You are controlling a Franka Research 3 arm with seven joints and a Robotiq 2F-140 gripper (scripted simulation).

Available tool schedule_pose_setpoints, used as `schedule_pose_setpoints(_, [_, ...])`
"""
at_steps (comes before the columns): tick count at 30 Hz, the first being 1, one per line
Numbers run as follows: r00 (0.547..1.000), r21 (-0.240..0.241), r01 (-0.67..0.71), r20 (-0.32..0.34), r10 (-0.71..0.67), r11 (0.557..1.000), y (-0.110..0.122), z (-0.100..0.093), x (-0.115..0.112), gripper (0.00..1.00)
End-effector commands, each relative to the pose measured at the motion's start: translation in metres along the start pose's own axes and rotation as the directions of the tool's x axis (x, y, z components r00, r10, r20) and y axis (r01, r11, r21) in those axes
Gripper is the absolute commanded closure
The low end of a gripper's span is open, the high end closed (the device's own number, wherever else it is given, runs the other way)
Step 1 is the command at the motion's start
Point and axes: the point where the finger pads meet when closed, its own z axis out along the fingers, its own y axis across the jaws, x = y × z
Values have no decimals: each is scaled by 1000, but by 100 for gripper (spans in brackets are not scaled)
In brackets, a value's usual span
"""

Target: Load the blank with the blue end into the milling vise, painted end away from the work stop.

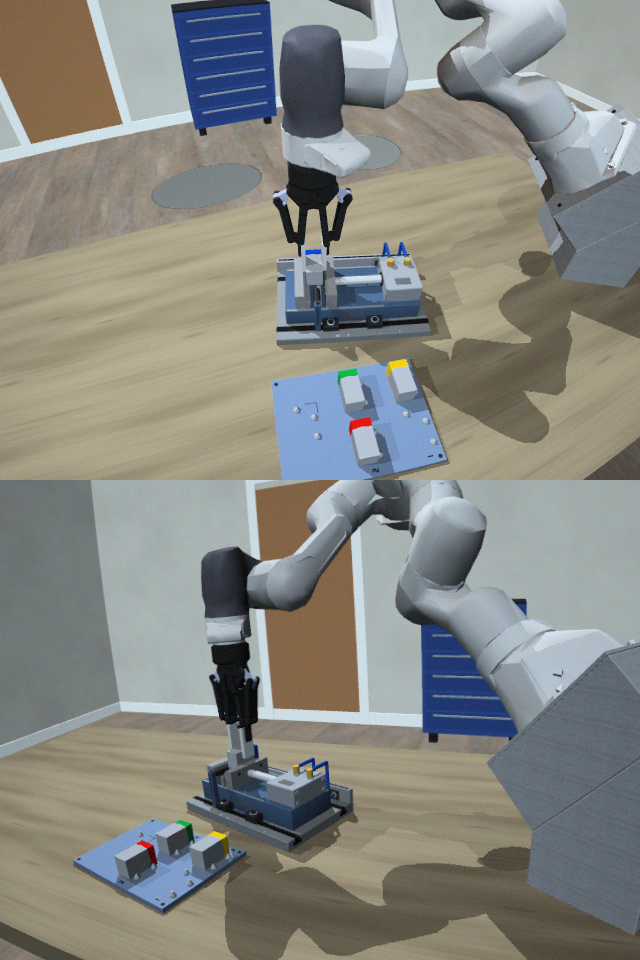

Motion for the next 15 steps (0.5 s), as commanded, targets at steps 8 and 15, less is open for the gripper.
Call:
schedule_pose_setpoints(8, [1000,-3,0,-5,0,1000,0,0,2,100])
schedule_pose_setpoints(15, [1000,-3,0,-5,0,1000,0,0,2,100])
